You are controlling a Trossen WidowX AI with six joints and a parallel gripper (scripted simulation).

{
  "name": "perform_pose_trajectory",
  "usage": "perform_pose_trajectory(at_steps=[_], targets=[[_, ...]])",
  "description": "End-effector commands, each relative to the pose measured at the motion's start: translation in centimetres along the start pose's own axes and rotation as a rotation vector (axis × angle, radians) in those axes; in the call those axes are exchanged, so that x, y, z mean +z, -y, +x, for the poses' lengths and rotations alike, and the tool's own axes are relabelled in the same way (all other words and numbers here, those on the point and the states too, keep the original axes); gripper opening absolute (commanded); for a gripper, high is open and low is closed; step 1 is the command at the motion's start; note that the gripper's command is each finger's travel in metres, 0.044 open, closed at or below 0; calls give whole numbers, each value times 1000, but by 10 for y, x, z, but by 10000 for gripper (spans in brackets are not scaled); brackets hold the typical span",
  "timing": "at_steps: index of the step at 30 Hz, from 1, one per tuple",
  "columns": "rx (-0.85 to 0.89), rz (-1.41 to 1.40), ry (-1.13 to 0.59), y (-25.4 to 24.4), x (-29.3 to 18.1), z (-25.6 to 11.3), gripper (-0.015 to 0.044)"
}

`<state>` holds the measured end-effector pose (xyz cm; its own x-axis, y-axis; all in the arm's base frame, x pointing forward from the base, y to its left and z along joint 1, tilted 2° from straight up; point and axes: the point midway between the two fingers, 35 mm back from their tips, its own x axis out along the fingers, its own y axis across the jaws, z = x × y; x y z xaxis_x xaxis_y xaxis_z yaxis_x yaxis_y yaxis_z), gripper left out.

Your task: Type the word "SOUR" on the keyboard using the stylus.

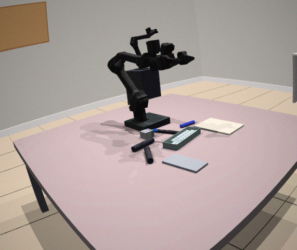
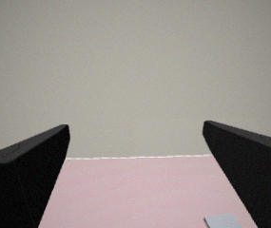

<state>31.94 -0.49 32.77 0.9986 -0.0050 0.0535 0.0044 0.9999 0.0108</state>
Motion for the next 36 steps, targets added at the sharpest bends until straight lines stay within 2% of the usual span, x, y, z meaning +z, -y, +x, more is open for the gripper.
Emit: perform_pose_trajectory(at_steps=[1, 3, 9, 13, 17, 21, 23, 36], targets=[[0, 0, -12, 0, -2, 1, 414], [2, -3, -111, -1, -21, 12, 361], [15, -27, -572, -7, -114, 39, 204], [30, -54, -901, -12, -177, 36, 99], [48, -88, -1230, -16, -230, 18, 0], [68, -125, -1522, -18, -267, -8, 0], [72, -134, -1592, -19, -274, -14, 0], [73, -135, -1596, -19, -275, -15, 0]])
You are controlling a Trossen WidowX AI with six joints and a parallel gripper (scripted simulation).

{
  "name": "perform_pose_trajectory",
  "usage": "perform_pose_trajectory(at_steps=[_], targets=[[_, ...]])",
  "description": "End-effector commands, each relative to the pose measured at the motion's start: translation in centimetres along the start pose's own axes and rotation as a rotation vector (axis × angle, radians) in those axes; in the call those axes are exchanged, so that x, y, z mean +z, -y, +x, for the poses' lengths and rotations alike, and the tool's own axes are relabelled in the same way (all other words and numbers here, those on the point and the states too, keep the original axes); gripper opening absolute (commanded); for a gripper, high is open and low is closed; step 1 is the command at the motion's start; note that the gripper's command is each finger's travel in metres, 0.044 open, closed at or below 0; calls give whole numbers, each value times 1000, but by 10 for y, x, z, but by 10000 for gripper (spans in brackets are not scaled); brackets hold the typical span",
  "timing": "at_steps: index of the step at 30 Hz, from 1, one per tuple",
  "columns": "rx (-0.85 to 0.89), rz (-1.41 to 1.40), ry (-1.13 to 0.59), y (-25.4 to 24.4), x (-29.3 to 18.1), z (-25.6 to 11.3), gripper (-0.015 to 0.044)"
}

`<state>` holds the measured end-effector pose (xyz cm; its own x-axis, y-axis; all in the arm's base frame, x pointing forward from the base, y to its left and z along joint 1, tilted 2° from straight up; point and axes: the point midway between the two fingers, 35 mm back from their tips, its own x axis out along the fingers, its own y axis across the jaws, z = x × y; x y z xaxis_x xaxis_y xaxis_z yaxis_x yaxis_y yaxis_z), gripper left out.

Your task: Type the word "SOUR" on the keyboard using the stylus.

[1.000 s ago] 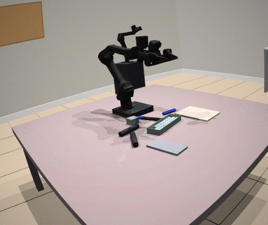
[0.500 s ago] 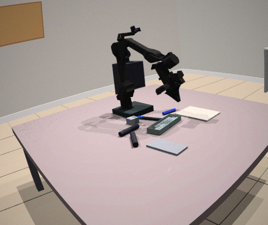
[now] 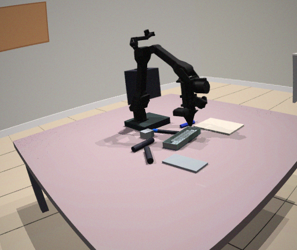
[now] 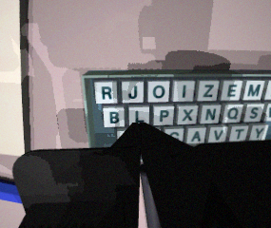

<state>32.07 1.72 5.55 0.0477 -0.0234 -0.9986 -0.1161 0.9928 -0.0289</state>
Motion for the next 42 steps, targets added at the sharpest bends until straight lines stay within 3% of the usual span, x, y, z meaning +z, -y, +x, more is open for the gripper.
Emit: perform_pose_trajectory(at_steps=[1, 6, 12, 25, 30, 42], targets=[[-4, -9, -20, 0, -1, 2, 0], [-5, -9, -20, 2, -1, 2, 0], [-11, -9, -20, 67, -1, 2, 0], [-11, -9, -20, 72, 0, 2, 0], [-17, -9, -20, 136, 0, 0, 0], [-18, -9, -20, 139, 0, 0, 0]])
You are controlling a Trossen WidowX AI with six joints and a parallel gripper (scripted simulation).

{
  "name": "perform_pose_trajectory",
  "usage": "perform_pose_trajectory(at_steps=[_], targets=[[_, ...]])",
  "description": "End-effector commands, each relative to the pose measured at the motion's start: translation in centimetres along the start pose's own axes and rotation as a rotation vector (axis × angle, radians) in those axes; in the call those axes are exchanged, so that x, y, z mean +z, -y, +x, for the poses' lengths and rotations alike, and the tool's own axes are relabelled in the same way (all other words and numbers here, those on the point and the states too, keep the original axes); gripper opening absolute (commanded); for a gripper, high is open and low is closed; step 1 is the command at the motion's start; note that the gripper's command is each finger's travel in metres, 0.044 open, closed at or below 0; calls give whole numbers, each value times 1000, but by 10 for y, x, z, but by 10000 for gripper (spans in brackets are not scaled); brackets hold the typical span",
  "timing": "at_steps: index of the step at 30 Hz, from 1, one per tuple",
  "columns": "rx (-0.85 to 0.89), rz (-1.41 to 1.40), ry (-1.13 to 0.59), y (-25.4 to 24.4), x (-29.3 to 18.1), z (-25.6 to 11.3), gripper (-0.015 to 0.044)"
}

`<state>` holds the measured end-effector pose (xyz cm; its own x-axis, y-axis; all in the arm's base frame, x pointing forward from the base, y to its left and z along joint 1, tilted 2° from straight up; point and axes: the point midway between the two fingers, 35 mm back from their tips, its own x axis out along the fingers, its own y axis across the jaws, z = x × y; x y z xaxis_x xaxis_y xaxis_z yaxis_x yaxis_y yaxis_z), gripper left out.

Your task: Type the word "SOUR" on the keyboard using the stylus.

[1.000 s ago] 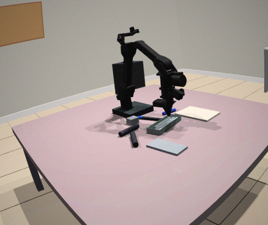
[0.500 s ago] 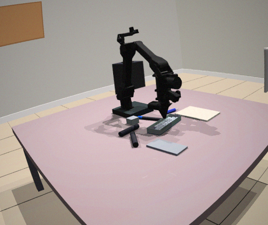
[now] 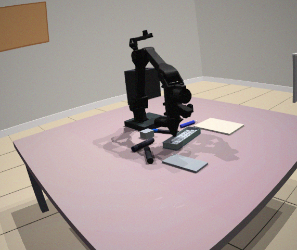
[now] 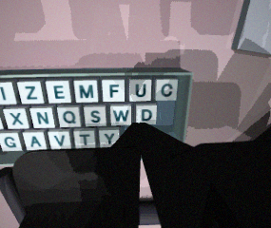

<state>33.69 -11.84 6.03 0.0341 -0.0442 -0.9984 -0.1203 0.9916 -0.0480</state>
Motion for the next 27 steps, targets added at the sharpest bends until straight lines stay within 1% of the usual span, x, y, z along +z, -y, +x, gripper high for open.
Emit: perform_pose_trajectory(at_steps=[1, 6, 19, 21, 25, 27], targets=[[1, -5, -5, 1, -2, 1, 0], [4, -5, -7, -25, -32, 2, 0], [4, -5, -7, -28, -33, 2, 0], [6, -5, -7, -46, -31, 2, 0], [11, -5, -7, -99, -32, 1, 0], [12, -5, -7, -108, -33, 1, 0]])
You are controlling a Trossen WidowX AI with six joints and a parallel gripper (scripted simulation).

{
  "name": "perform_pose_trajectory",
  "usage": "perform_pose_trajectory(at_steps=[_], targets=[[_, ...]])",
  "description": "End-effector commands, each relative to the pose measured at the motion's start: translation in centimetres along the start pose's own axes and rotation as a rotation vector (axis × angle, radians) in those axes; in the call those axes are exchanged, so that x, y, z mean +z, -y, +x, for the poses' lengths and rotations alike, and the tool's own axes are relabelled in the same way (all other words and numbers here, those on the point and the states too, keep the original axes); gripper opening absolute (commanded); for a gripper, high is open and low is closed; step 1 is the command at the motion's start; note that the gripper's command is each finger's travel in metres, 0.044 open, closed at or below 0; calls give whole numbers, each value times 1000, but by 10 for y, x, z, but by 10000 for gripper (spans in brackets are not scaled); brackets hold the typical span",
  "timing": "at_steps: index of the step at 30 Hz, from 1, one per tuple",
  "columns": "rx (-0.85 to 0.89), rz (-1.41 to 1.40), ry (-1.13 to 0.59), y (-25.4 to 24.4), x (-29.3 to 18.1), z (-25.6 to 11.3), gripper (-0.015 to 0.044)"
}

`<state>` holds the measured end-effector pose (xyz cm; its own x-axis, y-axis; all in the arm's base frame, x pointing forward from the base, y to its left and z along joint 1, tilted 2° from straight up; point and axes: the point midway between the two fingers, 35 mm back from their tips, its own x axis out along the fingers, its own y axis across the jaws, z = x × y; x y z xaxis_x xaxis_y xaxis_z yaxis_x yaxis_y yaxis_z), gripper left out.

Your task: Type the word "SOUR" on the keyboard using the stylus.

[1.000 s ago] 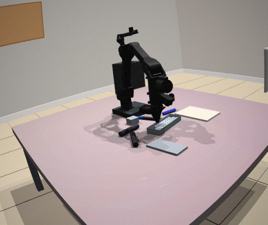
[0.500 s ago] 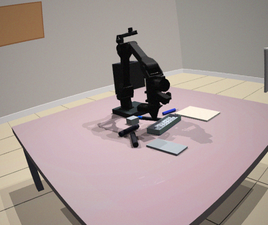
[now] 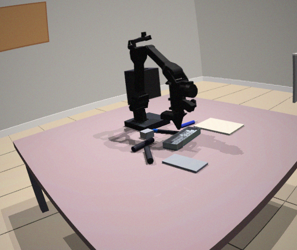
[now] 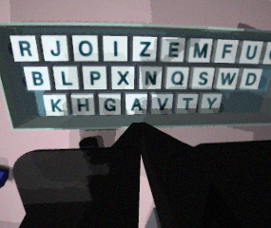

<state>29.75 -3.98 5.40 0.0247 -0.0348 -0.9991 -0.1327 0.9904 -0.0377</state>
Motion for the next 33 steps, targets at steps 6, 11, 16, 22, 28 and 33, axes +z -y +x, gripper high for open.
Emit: perform_pose_trajectory(at_steps=[6, 11, 16, 22, 28, 33], targets=[[1, 8, 1, -25, -3, 0, 0], [1, 8, 1, -25, -3, 0, 0], [1, 8, 1, -24, -2, -37, 0], [1, 8, 1, -25, -3, -60, 0], [-1, 2, 13, -24, 0, -54, 0], [-1, 2, 10, -24, -1, -55, 105]])
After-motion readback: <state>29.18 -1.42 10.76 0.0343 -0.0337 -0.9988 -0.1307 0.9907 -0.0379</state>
